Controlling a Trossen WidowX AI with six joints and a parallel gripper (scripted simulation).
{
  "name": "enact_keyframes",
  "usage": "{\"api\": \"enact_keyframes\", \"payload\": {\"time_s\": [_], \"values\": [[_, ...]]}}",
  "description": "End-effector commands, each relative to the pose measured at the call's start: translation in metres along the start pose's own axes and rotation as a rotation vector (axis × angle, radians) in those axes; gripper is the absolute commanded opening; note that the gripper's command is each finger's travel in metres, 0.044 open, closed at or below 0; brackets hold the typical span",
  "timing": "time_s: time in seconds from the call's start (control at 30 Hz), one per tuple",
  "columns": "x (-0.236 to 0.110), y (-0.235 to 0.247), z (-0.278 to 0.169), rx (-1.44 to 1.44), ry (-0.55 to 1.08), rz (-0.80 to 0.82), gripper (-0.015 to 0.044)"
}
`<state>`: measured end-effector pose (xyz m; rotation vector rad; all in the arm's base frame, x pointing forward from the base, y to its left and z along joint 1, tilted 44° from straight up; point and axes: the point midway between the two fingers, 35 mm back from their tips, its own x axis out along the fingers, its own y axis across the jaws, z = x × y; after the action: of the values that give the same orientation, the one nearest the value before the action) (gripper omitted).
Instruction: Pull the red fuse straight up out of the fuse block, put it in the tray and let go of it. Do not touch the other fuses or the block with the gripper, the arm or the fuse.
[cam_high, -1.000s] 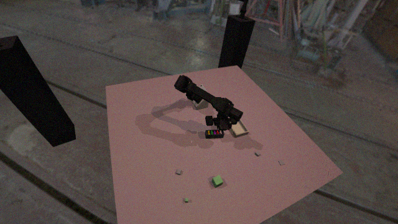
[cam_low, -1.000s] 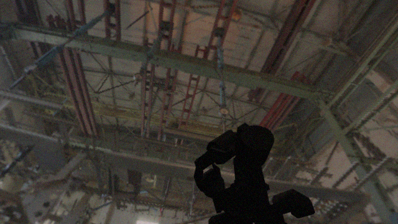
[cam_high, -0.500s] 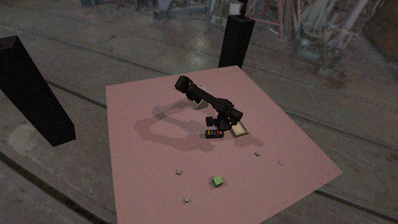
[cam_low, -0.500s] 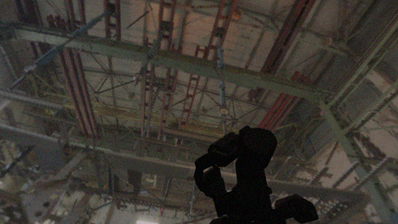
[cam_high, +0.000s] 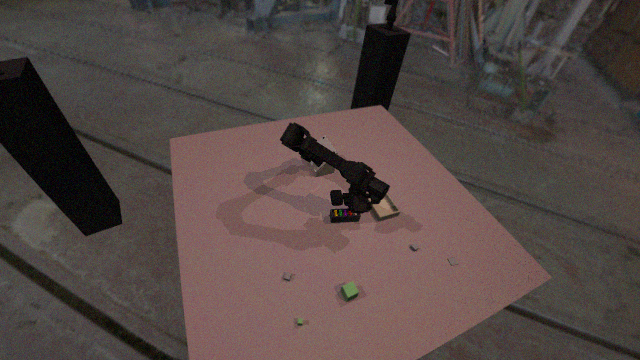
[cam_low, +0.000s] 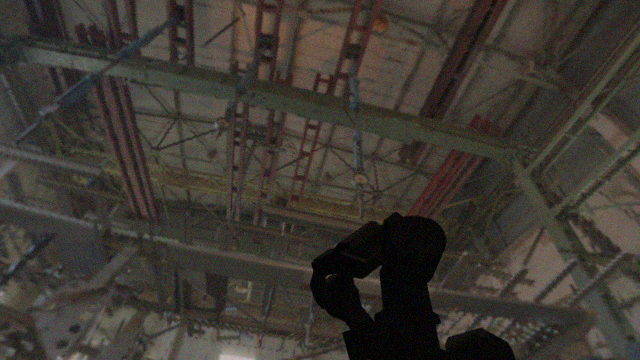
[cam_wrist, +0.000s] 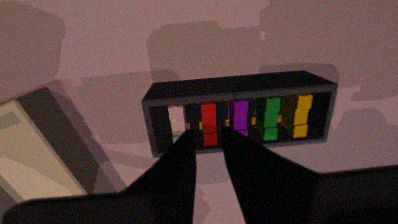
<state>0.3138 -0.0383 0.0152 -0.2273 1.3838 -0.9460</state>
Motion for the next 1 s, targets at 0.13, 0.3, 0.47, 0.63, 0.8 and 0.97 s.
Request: {"api": "enact_keyframes", "payload": {"time_s": [0.13, 0.3, 0.47, 0.63, 0.8, 0.97], "values": [[0.01, -0.002, -0.002, -0.006, 0.003, -0.01, 0.0074], [0.01, -0.002, -0.002, -0.006, 0.003, -0.01, 0.0074], [0.01, -0.002, -0.002, -0.006, 0.003, -0.01, 0.0074], [0.012, -0.002, -0.002, -0.006, 0.003, -0.011, 0.0074], [0.016, -0.002, -0.002, -0.006, 0.003, -0.011, 0.0074], [0.02, -0.002, -0.002, -0.006, 0.002, -0.011, 0.0074]]}}
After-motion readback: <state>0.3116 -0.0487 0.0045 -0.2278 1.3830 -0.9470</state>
